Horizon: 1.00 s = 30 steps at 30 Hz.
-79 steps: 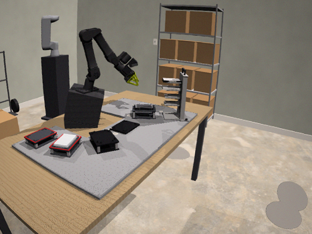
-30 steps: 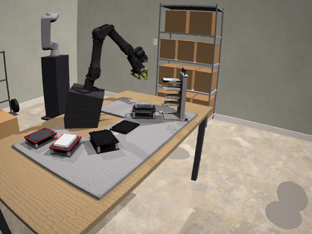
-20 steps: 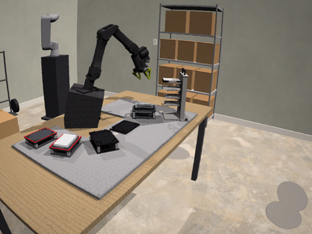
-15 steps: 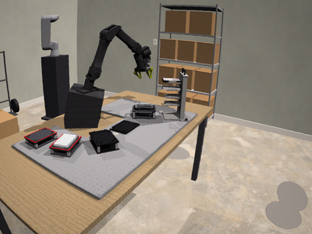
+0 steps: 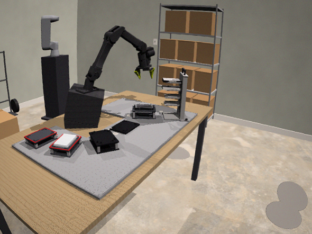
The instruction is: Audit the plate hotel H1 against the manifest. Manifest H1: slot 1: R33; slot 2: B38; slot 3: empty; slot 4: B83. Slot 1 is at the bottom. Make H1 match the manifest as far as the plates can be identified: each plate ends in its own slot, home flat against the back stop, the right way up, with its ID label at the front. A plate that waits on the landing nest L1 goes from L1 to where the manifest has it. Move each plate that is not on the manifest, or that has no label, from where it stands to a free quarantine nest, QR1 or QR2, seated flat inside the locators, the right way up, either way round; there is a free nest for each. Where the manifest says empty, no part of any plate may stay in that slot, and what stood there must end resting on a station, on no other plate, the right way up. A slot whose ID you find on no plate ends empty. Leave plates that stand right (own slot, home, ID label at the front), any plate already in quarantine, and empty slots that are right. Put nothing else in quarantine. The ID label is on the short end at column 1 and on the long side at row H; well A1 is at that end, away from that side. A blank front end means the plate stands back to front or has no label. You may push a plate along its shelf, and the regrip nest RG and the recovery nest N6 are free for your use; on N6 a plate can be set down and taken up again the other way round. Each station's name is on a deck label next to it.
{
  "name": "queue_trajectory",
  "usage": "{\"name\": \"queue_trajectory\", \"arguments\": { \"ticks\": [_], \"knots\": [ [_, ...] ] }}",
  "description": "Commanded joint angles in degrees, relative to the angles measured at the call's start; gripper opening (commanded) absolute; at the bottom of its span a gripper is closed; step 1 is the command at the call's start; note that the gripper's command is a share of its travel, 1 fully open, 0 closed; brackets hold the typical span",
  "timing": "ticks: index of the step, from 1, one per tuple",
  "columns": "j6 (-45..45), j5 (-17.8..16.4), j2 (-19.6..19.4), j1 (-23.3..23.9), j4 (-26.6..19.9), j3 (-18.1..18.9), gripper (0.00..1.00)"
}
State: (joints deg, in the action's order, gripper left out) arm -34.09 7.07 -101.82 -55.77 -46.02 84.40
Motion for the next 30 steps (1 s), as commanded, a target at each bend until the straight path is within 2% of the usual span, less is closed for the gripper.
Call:
{"name": "queue_trajectory", "arguments": {
  "ticks": [1,3,5,18,22,23,24,26,30],
  "knots": [
    [-5.84,-1.25,-2.00,0.63,-6.14,4.12,1.00],
    [-8.05,-1.37,-3.18,0.67,-8.29,6.09,1.00],
    [-8.05,-1.37,-3.18,0.67,-8.29,6.09,1.00],
    [-21.45,-0.10,-11.33,-0.66,-21.97,19.35,1.00],
    [-21.45,-0.41,-11.33,-0.66,-21.98,19.36,1.00],
    [-21.45,-0.46,-9.26,-0.66,-21.96,19.35,1.00],
    [-21.50,-0.51,-10.20,-0.61,-21.29,16.36,1.00],
    [-21.62,-0.57,-11.76,-0.11,-18.46,15.32,1.00],
    [-21.84,-0.71,-12.42,0.86,-15.77,13.32,1.00]
  ]
}}
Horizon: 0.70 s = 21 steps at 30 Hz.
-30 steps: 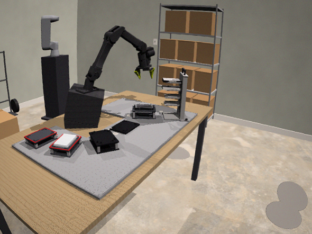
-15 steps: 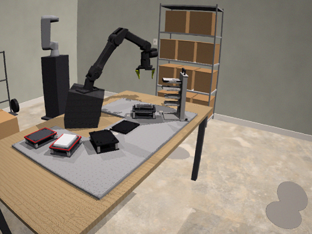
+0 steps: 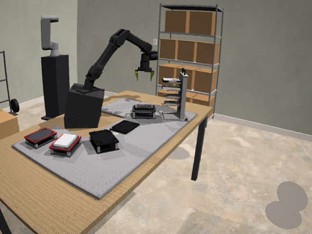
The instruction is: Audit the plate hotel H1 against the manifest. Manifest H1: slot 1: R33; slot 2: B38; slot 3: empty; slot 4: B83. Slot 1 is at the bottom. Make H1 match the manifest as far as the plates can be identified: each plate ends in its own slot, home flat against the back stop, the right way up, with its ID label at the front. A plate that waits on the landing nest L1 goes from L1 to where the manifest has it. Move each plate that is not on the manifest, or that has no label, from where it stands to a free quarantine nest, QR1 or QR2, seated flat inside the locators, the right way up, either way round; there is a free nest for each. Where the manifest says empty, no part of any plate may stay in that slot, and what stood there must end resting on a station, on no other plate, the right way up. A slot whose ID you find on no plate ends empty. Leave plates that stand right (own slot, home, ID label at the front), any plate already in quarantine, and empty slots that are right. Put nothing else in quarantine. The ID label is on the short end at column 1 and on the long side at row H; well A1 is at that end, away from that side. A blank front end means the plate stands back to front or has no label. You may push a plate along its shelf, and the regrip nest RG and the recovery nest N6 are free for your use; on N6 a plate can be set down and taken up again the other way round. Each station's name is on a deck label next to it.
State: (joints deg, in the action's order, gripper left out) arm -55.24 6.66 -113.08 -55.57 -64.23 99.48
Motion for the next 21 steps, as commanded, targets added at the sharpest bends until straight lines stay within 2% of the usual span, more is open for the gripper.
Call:
{"name": "queue_trajectory", "arguments": {
  "ticks": [1,7,10,11,21],
  "knots": [
    [-0.74,-0.33,-1.35,0.74,3.10,-2.23,1.00],
    [-1.06,-0.53,-2.64,0.88,6.99,-4.81,1.00],
    [-1.00,-0.54,-1.70,0.66,7.65,-5.21,1.00],
    [-1.11,-0.55,-3.12,0.89,8.27,-5.59,1.00],
    [-1.68,-0.67,-5.98,1.51,14.41,-8.81,1.00]
  ]
}}
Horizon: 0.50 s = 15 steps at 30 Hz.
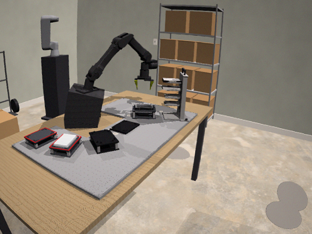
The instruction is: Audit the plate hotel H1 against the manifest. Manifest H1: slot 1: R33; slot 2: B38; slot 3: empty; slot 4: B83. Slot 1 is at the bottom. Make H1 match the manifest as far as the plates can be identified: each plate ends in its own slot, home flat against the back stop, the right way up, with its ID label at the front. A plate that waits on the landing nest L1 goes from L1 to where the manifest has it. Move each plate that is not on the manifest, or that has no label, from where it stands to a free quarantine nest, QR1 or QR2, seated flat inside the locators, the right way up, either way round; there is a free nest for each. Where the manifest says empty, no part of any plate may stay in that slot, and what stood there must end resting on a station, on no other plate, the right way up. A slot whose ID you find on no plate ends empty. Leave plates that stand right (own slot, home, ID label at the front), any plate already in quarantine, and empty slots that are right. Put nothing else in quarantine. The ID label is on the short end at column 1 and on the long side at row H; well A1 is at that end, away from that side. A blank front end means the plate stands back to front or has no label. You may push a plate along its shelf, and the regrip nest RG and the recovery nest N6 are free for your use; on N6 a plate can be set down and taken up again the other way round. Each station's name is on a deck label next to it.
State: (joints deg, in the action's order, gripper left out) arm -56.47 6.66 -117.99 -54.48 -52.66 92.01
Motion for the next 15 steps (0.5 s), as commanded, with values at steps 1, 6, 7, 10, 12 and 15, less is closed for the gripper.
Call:
{"name": "queue_trajectory", "arguments": {
  "ticks": [1,6,7,10,12,15],
  "knots": [
    [-0.50,-0.68,-1.39,0.56,3.44,-1.60,1.00],
    [-0.34,-0.70,0.15,0.21,4.45,0.42,1.00],
    [-0.33,-0.70,0.15,0.17,4.45,0.41,1.00],
    [-0.34,-0.69,-0.77,0.16,4.42,0.32,1.00],
    [-0.25,-0.35,-0.88,0.17,3.70,-0.84,1.00],
    [-0.25,-0.35,-0.88,0.17,3.71,-0.84,1.00]
  ]
}}
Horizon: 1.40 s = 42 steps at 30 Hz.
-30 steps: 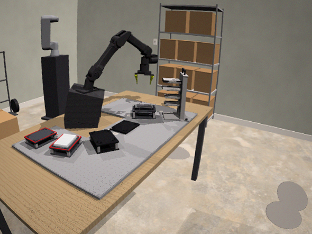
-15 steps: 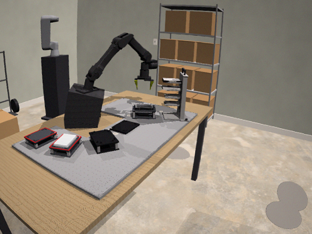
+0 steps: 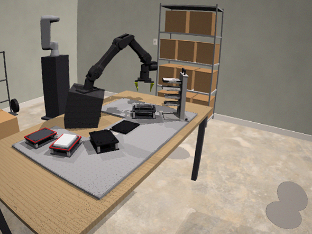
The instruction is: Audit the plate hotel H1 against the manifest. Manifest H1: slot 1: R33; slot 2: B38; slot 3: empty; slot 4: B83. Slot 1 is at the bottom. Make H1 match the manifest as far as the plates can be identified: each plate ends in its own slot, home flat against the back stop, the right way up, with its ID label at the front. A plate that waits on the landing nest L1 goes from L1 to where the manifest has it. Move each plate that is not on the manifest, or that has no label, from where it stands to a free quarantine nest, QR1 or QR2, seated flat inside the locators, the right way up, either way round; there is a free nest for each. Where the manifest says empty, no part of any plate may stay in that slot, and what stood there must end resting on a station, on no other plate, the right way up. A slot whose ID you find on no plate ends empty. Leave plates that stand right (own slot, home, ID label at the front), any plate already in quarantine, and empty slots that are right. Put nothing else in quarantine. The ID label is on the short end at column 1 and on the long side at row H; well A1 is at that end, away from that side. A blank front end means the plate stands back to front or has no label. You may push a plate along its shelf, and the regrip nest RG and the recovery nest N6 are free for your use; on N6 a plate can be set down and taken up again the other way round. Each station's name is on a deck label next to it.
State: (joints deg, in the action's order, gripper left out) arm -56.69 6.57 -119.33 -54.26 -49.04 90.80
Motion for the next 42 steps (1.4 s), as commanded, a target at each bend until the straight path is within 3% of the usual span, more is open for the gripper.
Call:
{"name": "queue_trajectory", "arguments": {
  "ticks": [1,16,22,42],
  "knots": [
    [-0.03,-0.26,0.46,-0.05,0.08,0.36,1.00],
    [-0.03,-0.26,0.45,-0.05,0.07,0.37,1.00],
    [-0.40,-0.65,-1.54,0.60,2.42,-1.51,1.00],
    [-0.75,-0.73,-4.69,0.74,7.01,-1.77,1.00]
  ]
}}
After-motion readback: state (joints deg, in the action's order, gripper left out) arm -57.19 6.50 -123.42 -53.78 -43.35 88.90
